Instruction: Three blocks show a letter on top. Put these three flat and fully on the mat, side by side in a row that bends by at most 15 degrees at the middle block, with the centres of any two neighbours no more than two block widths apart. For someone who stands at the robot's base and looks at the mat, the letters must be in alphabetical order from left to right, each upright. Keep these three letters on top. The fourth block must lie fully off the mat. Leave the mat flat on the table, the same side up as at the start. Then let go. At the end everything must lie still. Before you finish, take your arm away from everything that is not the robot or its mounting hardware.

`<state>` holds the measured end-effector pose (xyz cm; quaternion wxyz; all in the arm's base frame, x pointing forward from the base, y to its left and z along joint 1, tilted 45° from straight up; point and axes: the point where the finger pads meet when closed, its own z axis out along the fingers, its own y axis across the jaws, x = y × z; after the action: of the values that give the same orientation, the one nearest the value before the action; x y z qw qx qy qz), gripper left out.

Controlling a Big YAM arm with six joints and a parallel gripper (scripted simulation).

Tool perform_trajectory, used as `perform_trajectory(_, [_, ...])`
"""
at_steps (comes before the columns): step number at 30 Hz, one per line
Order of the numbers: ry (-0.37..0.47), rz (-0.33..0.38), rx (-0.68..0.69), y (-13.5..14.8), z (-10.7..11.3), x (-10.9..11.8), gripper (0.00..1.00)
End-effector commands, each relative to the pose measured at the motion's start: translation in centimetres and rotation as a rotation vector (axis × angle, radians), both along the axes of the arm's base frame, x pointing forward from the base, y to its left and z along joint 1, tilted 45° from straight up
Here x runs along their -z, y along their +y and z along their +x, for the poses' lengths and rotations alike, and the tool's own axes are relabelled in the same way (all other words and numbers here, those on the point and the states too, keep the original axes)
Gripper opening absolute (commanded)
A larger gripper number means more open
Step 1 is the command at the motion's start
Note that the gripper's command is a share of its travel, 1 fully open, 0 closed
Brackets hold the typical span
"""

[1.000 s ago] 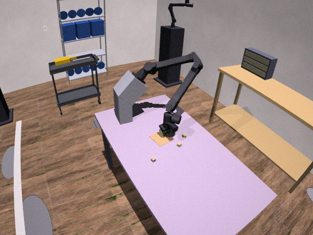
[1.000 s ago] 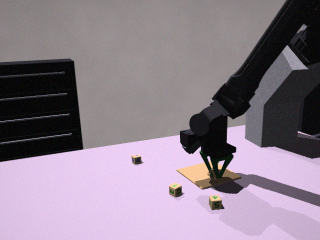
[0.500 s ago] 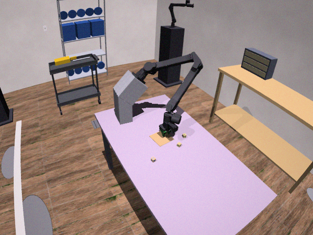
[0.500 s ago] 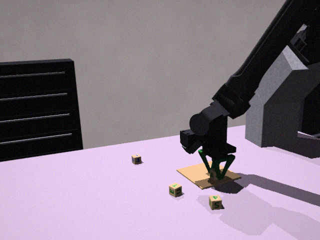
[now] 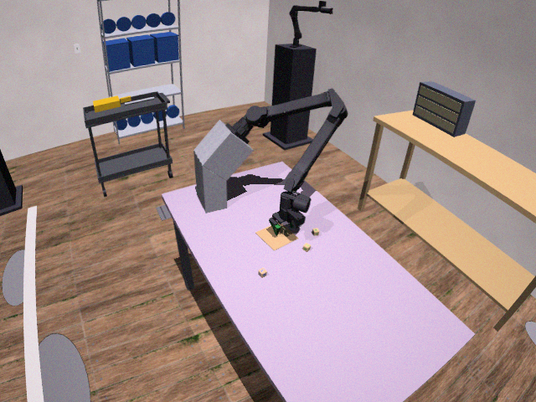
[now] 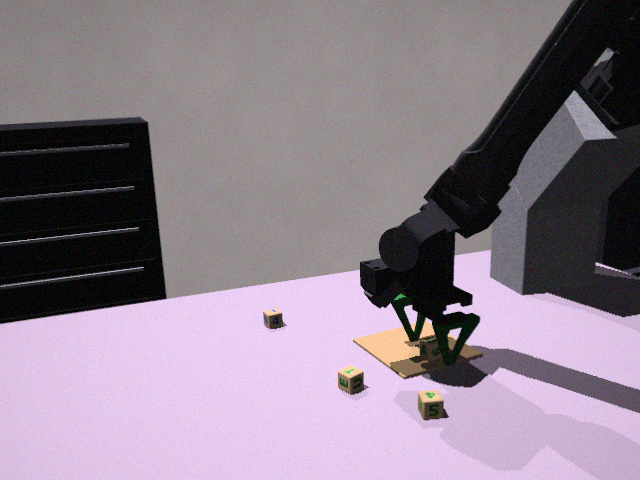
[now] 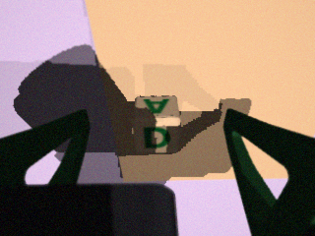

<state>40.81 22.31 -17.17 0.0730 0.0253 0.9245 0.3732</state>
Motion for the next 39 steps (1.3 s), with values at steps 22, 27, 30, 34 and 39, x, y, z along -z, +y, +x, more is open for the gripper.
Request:
perform_trajectory(22, [-0.003,-0.001,0.018,-2.1,-0.1,-1.5,0.91])
perform_trajectory(27, [-0.004,-0.001,0.018,-2.6,-0.2,-2.0,0.91])
perform_trajectory(30, [-0.004,-0.001,0.018,-2.8,-0.2,-2.2,0.91])
perform_trajectory(34, [-0.005,-0.001,0.018,-3.2,-0.3,-2.6,0.91])
perform_trajectory(39, [-0.008,-0.001,0.018,-3.6,-0.3,-3.1,0.91])
